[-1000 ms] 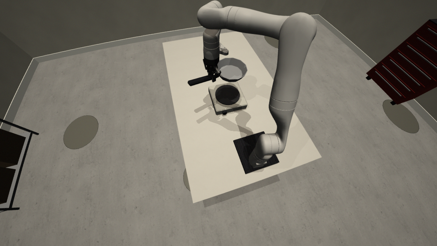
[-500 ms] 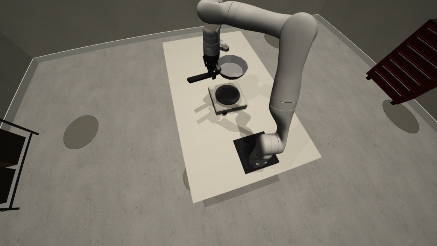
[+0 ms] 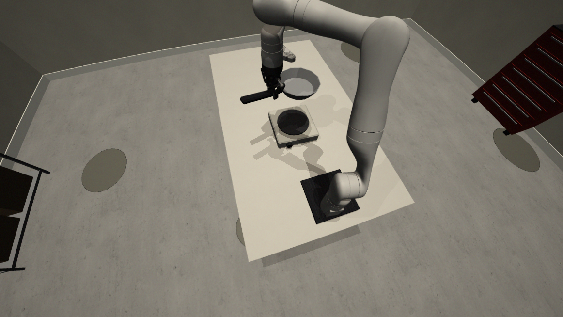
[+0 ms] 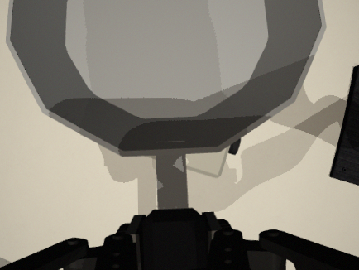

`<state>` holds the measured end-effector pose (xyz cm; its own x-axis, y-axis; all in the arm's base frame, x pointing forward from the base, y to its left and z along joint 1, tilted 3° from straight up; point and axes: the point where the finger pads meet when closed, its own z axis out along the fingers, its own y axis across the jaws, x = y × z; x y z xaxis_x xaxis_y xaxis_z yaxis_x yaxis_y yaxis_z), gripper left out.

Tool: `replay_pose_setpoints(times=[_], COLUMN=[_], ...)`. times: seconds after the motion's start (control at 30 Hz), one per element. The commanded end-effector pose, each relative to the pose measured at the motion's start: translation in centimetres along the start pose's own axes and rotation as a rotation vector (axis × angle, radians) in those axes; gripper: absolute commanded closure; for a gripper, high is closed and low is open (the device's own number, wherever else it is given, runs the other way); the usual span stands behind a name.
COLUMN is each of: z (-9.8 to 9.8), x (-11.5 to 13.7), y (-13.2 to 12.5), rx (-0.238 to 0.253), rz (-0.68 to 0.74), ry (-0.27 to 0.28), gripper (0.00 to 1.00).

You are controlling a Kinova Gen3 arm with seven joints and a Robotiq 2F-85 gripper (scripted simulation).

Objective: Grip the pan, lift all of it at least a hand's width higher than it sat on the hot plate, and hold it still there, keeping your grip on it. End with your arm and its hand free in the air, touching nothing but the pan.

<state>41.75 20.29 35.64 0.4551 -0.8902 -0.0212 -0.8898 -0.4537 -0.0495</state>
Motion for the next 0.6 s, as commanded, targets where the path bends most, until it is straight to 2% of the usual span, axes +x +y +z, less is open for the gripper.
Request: replay_pose_setpoints(times=[0.0, 0.57], z=[-0.4, -1.6], x=[0.0, 0.0], y=[-0.1, -0.1], rx=[0.004, 0.004], rz=[0.000, 0.000], ry=[0.000, 0.000], gripper=[1.00, 1.00])
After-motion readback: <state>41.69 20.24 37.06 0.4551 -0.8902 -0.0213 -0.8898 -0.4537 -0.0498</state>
